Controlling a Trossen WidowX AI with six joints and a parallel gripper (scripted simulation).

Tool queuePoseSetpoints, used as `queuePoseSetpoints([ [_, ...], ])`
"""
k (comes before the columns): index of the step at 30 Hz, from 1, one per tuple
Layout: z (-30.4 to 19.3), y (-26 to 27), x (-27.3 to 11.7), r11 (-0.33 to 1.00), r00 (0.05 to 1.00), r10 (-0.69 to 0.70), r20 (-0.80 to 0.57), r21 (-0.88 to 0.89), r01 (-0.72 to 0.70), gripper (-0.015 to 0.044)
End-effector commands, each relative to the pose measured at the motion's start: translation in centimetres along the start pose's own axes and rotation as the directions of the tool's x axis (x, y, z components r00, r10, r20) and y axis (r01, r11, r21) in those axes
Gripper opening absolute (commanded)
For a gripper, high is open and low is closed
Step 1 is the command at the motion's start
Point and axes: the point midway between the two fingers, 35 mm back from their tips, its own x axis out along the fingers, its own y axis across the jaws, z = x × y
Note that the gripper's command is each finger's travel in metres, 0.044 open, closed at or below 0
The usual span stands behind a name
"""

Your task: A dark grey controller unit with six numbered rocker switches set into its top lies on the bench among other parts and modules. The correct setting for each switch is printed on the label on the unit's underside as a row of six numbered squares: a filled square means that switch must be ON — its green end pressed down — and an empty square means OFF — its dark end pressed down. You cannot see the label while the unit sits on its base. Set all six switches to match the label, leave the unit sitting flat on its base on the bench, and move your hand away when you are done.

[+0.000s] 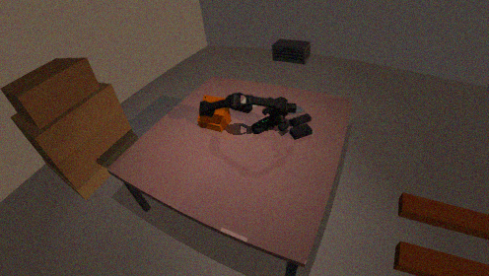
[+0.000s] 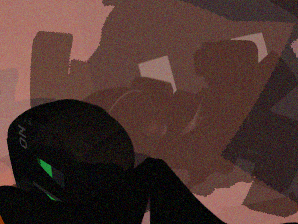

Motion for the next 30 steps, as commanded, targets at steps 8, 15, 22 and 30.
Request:
queuePoseSetpoints([
  [8, 0.0, 1.0, 0.2, 1.000, 1.000, 0.001, 0.000, 0.004, -0.001, 0.0000],
  [15, 0.0, 1.7, 0.5, 1.000, 1.000, 0.001, 0.000, 0.003, -0.001, 0.0000],
  [22, -0.1, 2.5, 0.7, 1.000, 1.000, 0.001, 0.000, 0.003, -0.001, 0.0000],
  [30, -0.2, 3.3, 1.0, 1.000, 1.000, 0.002, 0.000, 0.003, -0.002, 0.0000],
])
